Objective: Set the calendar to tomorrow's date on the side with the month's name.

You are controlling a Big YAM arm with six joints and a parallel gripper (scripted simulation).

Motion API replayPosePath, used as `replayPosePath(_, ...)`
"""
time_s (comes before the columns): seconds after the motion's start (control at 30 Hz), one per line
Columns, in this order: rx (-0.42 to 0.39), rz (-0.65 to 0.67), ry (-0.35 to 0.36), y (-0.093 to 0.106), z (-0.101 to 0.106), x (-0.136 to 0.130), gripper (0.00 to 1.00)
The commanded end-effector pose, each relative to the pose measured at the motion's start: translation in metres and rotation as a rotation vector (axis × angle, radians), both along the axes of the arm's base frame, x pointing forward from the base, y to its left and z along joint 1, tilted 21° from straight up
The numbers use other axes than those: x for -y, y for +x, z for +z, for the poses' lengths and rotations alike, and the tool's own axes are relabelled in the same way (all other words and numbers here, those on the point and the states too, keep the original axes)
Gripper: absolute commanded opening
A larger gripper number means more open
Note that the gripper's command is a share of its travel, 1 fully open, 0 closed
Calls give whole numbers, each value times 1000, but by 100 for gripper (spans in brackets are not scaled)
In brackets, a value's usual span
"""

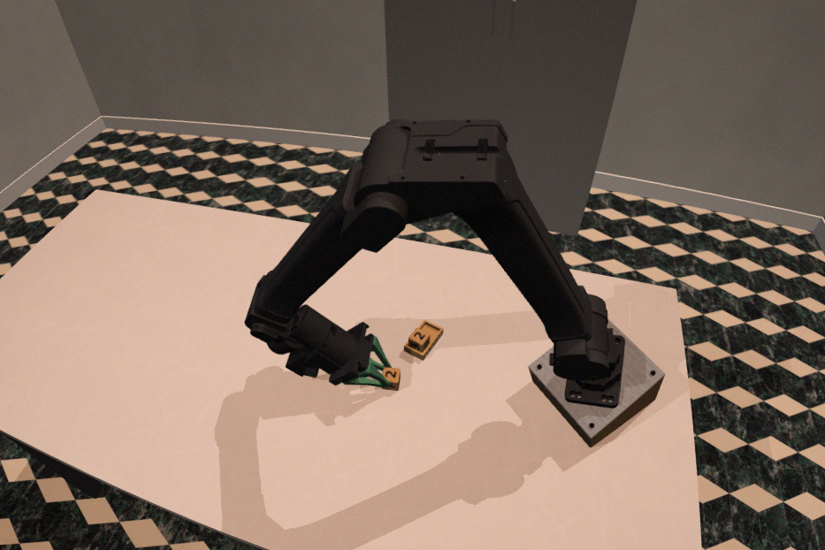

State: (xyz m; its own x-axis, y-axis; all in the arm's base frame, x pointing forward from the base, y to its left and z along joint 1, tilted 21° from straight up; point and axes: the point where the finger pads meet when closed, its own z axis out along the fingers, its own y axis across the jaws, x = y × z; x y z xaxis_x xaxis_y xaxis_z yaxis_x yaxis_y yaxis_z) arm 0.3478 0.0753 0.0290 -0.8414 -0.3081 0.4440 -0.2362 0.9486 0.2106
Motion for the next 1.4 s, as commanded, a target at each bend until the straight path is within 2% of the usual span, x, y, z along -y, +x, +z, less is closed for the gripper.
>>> replayPosePath(0.0,-11,6,-4,3,-7,-8,26)
replayPosePath(0.5,-11,6,-4,3,-7,-8,26)
replayPosePath(0.53,-11,6,-4,3,-7,-8,29)
replayPosePath(0.6,-11,6,-4,3,-7,-8,29)
replayPosePath(0.63,-11,6,-4,3,-7,-8,33)
replayPosePath(0.7,-11,6,-4,3,-7,-8,33)
replayPosePath(0.83,-11,6,-4,3,-7,-8,41)
replayPosePath(0.97,-11,7,-4,3,-7,-8,41)
replayPosePath(1.0,-11,7,-4,3,-7,-8,45)
replayPosePath(1.07,-11,7,-4,3,-7,-8,45)
replayPosePath(1.1,-11,7,-4,3,-7,-8,64)
replayPosePath(1.37,-11,7,-4,3,-7,-8,64)
